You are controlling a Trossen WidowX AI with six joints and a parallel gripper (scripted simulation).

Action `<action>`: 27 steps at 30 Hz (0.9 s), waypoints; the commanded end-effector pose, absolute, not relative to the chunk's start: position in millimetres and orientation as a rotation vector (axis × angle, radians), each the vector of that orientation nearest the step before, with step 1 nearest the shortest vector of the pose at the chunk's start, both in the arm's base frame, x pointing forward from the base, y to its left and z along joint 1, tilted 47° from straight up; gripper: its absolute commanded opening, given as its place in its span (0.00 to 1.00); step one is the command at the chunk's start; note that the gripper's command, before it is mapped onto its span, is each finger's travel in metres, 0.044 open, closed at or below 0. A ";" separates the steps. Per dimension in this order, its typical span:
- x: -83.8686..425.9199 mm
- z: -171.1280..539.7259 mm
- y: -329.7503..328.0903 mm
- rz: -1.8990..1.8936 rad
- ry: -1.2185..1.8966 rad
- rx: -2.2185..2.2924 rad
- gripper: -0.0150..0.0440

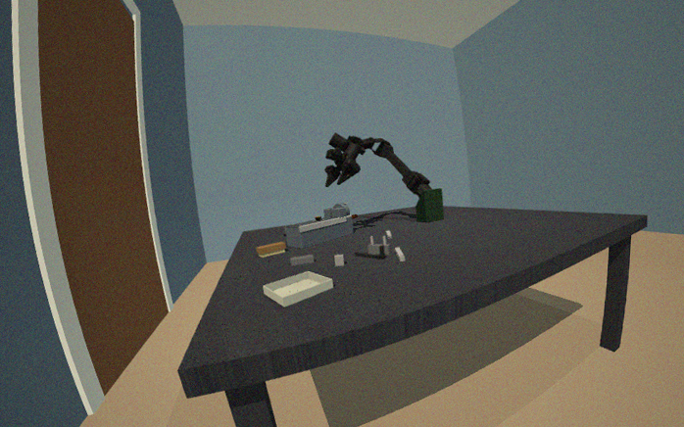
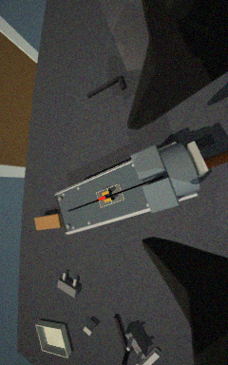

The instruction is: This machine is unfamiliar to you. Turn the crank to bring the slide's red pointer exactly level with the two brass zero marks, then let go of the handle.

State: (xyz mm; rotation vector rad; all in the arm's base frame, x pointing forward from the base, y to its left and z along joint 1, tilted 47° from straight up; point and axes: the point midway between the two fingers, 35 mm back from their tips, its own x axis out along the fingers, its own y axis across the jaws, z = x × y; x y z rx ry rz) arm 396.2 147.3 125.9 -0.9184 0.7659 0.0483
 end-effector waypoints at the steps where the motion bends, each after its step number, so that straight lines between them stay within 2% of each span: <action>1: 382.8 132.0 135.8 0.096 0.778 -0.944 1.00; 15: 331.1 148.3 99.7 0.263 0.781 -1.028 1.00; 27: 342.8 117.7 70.6 0.267 0.786 -1.026 1.00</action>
